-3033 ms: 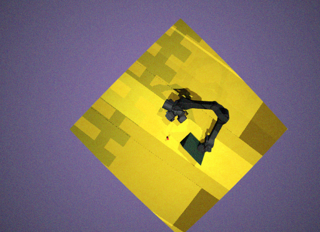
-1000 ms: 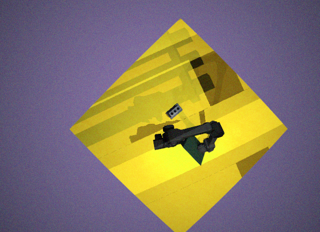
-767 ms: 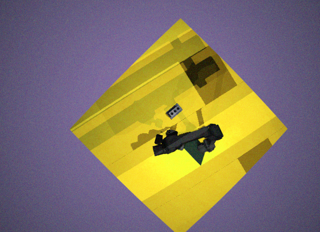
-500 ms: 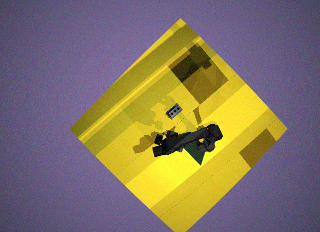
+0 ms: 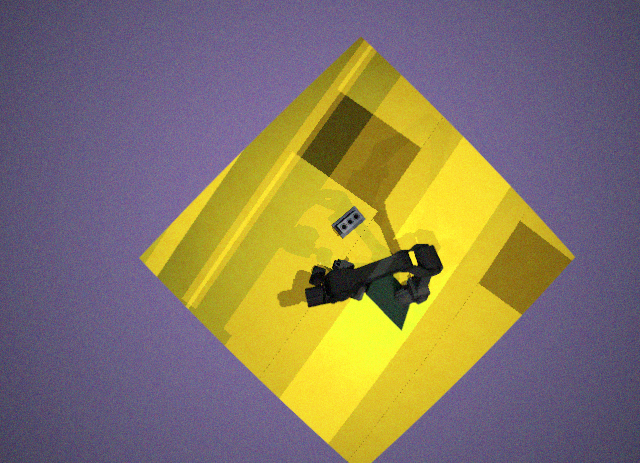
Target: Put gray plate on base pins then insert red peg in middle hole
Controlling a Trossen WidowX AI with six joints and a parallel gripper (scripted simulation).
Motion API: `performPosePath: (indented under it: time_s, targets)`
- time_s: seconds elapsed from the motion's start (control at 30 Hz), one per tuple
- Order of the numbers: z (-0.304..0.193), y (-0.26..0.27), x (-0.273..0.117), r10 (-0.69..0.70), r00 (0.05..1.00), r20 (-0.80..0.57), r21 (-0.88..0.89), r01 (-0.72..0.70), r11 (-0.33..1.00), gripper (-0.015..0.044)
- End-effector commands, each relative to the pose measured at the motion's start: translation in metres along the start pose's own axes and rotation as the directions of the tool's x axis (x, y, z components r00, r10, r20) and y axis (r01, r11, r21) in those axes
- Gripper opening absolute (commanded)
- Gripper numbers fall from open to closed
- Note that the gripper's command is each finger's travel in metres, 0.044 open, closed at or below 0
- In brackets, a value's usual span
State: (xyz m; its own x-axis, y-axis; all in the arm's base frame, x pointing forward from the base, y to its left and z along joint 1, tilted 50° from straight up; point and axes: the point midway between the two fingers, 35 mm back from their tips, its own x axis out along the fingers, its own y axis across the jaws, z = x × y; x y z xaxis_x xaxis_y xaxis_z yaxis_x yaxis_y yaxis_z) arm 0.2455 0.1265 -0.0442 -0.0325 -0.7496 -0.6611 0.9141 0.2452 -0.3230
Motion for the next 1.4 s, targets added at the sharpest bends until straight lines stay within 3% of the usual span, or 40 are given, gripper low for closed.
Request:
performPosePath:
  time_s: [0.0, 1.07, 1.37]
  targets:
    - [0.000, 0.000, 0.006, 0.000, 1.000, 0.006, -0.006, 0.000, 1.000, 0.0440]
    - [0.001, 0.000, 0.056, 0.000, 1.000, 0.008, -0.006, 0.000, 1.000, 0.0440]
    - [0.001, 0.000, 0.056, 0.000, 1.000, 0.008, -0.006, 0.000, 1.000, 0.0204]
